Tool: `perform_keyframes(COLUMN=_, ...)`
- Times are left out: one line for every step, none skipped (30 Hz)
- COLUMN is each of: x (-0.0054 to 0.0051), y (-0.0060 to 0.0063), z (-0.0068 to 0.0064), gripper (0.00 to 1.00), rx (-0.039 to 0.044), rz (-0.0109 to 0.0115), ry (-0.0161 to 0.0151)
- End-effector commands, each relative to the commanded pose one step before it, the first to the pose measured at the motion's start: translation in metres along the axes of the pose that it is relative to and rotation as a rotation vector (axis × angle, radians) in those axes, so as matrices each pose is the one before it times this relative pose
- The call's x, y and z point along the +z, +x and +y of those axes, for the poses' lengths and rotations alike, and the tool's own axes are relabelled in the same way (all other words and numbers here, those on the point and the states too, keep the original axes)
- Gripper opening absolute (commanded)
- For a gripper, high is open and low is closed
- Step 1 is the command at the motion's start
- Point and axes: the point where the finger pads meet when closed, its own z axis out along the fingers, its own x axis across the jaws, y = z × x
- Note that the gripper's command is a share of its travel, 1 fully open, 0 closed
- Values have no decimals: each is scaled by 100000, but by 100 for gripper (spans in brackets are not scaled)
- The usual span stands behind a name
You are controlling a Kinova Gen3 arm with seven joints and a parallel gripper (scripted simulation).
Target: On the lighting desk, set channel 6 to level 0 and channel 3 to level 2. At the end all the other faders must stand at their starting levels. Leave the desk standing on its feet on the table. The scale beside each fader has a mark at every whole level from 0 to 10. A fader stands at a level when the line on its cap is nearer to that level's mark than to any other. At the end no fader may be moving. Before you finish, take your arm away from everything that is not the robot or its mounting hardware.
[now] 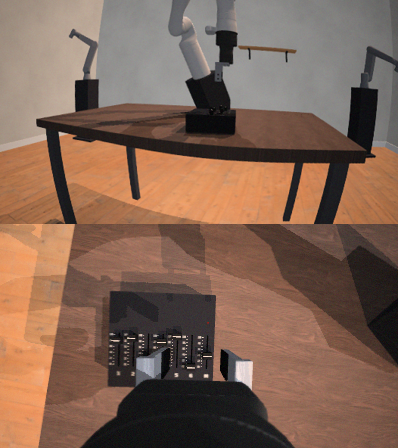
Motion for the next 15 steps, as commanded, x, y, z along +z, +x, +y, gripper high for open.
perform_keyframes(x=-1276, y=-485, z=389, gripper=100, rx=548, rz=-1178, ry=-1814)
perform_keyframes(x=-381, y=0, z=0, gripper=100, rx=0, rz=1, ry=0)
perform_keyframes(x=-336, y=0, z=0, gripper=100, rx=0, rz=1, ry=0)
perform_keyframes(x=-287, y=-1, z=0, gripper=100, rx=1, rz=-1, ry=1)
perform_keyframes(x=-235, y=1, z=0, gripper=100, rx=-1, rz=2, ry=-1)
perform_keyframes(x=-183, y=-1, z=0, gripper=100, rx=1, rz=-2, ry=1)
perform_keyframes(x=-133, y=0, z=0, gripper=100, rx=0, rz=0, ry=0)
perform_keyframes(x=-87, y=0, z=0, gripper=100, rx=0, rz=1, ry=0)
perform_keyframes(x=-48, y=0, z=0, gripper=100, rx=0, rz=1, ry=0)
perform_keyframes(x=-19, y=0, z=0, gripper=100, rx=0, rz=0, ry=0)
perform_keyframes(x=-3, y=0, z=0, gripper=100, rx=0, rz=0, ry=0)
perform_keyframes(x=0, y=0, z=0, gripper=100, rx=0, rz=0, ry=0)
perform_keyframes(x=0, y=0, z=0, gripper=100, rx=0, rz=0, ry=0)
perform_keyframes(x=0, y=0, z=0, gripper=100, rx=0, rz=0, ry=0)
perform_keyframes(x=0, y=0, z=0, gripper=100, rx=0, rz=0, ry=0)
